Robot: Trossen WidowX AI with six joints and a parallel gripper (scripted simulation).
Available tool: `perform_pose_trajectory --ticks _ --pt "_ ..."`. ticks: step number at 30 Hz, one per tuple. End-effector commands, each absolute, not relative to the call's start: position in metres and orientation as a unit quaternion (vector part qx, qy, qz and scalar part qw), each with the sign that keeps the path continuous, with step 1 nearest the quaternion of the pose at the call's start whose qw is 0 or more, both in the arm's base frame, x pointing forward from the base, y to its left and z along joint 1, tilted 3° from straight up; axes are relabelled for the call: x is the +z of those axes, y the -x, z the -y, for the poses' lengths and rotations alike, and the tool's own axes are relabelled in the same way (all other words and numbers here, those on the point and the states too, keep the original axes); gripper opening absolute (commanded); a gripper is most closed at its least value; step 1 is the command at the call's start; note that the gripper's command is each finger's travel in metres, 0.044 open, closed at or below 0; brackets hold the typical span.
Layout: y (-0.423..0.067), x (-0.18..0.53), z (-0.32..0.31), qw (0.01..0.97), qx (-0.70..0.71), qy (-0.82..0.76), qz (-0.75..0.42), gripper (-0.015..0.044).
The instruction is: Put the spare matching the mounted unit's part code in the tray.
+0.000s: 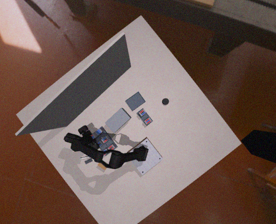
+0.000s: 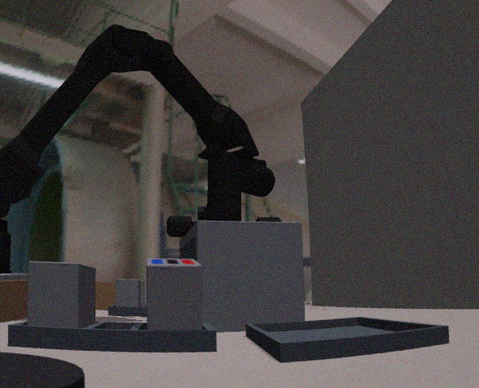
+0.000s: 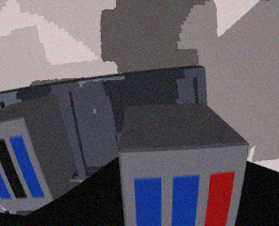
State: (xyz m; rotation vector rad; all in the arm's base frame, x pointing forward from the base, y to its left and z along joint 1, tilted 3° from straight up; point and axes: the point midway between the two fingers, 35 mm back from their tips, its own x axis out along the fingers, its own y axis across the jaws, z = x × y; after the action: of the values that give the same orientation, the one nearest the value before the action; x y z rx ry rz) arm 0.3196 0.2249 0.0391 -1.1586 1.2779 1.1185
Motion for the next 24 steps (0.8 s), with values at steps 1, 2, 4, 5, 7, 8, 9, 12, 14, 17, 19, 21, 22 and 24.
perform_pose_trajectory --ticks 1,2,4,5,7,8,9,12,14,17,19,21,22,24 --pt "-0.321 0.069 -0.226 0.524 0.463 0.484 -0.527 0.0000" --pt "-0.320 0.075 -0.226 0.523 0.463 0.484 -0.527 0.0000" --pt "-0.320 0.080 -0.226 0.523 0.463 0.484 -0.527 0.0000" --pt "-0.320 0.080 -0.226 0.523 0.463 0.484 -0.527 0.0000" --pt "-0.321 0.077 -0.227 0.525 0.465 0.484 -0.524 0.0000" --pt "-0.321 0.079 -0.227 0.525 0.465 0.483 -0.524 0.0000" --pt "-0.322 0.082 -0.227 0.526 0.464 0.483 -0.524 0.0000" --pt "-0.324 0.095 -0.228 0.527 0.463 0.483 -0.524 0.0000" --pt "-0.326 0.103 -0.228 0.528 0.463 0.483 -0.524 0.0000" --pt "-0.327 0.115 -0.229 0.528 0.462 0.482 -0.524 0.0000" --pt "-0.328 0.122 -0.228 0.528 0.462 0.482 -0.525 0.0000" --pt "-0.328 0.130 -0.228 0.527 0.462 0.483 -0.525 0.0000" --pt "-0.328 0.134 -0.228 0.527 0.462 0.483 -0.525 0.0000" --pt "-0.328 0.141 -0.227 0.526 0.462 0.483 -0.526 0.0000"
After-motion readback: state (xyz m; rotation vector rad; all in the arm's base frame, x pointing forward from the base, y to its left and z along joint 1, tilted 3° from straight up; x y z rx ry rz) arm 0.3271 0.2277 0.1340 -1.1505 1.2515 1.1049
